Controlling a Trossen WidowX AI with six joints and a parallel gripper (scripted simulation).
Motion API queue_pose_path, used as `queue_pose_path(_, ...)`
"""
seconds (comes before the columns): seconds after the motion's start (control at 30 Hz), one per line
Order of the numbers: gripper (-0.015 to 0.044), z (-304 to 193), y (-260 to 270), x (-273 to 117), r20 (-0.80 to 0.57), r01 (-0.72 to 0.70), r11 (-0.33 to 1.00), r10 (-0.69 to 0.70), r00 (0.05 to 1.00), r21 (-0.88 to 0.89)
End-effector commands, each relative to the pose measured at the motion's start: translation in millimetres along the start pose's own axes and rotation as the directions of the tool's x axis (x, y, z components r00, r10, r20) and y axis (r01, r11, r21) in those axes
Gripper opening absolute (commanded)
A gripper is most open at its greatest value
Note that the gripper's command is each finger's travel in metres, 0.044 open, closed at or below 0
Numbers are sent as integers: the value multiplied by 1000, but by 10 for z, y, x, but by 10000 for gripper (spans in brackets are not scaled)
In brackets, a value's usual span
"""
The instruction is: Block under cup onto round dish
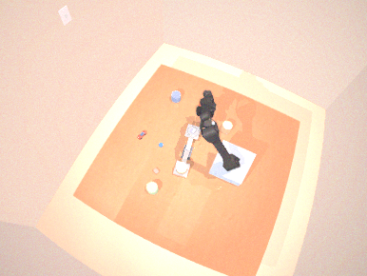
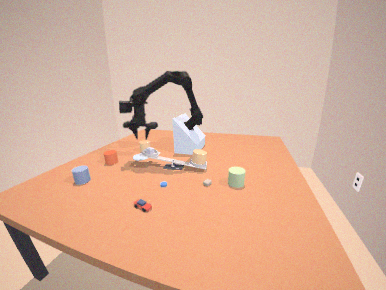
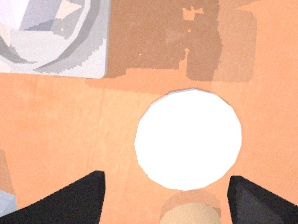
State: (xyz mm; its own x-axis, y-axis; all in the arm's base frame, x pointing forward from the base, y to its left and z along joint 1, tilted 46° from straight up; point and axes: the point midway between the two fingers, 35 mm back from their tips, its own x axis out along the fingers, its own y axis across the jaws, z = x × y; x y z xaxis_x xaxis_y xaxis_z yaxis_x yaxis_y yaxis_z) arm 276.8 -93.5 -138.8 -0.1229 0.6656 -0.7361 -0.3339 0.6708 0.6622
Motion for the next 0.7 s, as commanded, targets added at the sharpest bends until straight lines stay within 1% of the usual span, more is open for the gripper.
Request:
queue_pose_path(0.0, 260, 144, 89, -47, 11, 0, 986, 2, 1000, -167)
queue_pose_path(0.17, 260, 271, 191, -68, 13, -3, 942, 8, 1000, -335)
queue_pose_path(0.33, 260, 396, 300, -87, 15, -6, 870, 15, 1000, -493)
queue_pose_path(0.67, 260, 633, 539, -114, 19, -7, 650, 32, 999, -760)
